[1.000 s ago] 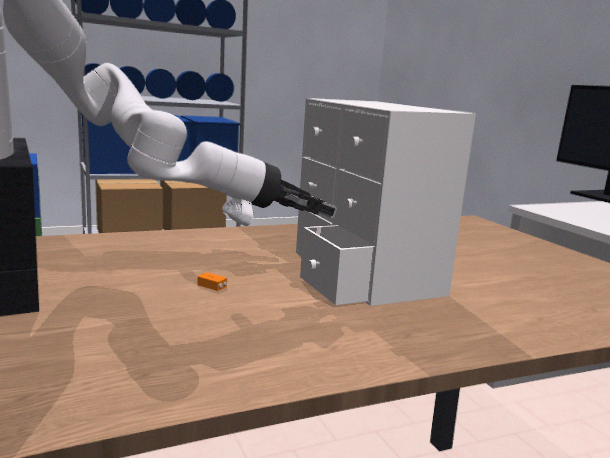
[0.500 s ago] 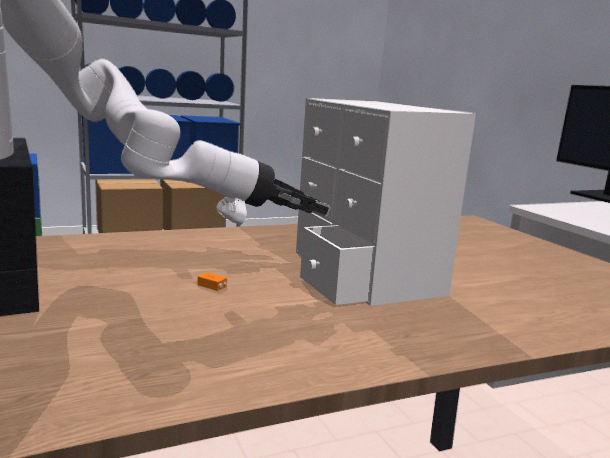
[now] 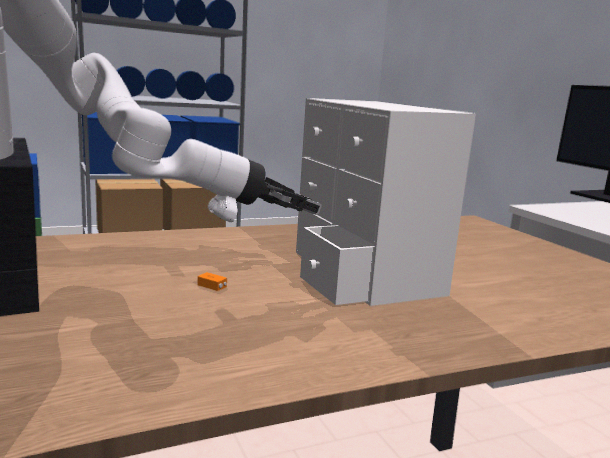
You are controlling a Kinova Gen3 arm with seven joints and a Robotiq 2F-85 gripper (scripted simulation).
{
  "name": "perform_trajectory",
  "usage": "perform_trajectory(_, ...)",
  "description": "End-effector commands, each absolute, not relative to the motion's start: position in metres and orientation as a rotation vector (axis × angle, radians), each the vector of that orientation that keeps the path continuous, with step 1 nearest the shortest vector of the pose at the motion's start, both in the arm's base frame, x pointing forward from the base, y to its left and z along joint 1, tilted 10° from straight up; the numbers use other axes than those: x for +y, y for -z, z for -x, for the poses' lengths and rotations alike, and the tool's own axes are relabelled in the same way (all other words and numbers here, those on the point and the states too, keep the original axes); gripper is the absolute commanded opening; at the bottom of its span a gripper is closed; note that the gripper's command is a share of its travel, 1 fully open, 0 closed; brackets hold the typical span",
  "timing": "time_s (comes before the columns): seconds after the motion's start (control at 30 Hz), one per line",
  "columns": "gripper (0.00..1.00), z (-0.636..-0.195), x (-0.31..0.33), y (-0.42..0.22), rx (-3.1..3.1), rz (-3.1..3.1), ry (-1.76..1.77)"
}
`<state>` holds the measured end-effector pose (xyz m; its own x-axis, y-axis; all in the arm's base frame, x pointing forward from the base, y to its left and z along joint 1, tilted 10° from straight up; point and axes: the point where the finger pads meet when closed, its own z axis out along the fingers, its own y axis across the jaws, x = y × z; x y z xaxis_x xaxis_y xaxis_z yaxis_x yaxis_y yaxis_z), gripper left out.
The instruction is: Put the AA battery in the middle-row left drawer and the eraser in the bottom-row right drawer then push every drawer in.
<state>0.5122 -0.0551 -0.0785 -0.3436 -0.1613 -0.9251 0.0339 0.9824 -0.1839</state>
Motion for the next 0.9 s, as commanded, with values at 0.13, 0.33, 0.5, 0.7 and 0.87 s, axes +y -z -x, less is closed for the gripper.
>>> perform_trajectory(0.13,0.38,-0.509,-0.042,0.078,1.909,0.097,0.191)
perform_trajectory(0.33,0.38,-0.505,-0.035,0.079,1.909,0.097,0.191)
perform_trajectory(0.5,0.38,-0.501,-0.028,0.08,1.909,0.097,0.191)
perform_trajectory(0.7,0.38,-0.497,-0.021,0.081,1.909,0.097,0.191)
perform_trajectory(0.87,0.38,-0.493,-0.015,0.082,1.909,0.097,0.191)
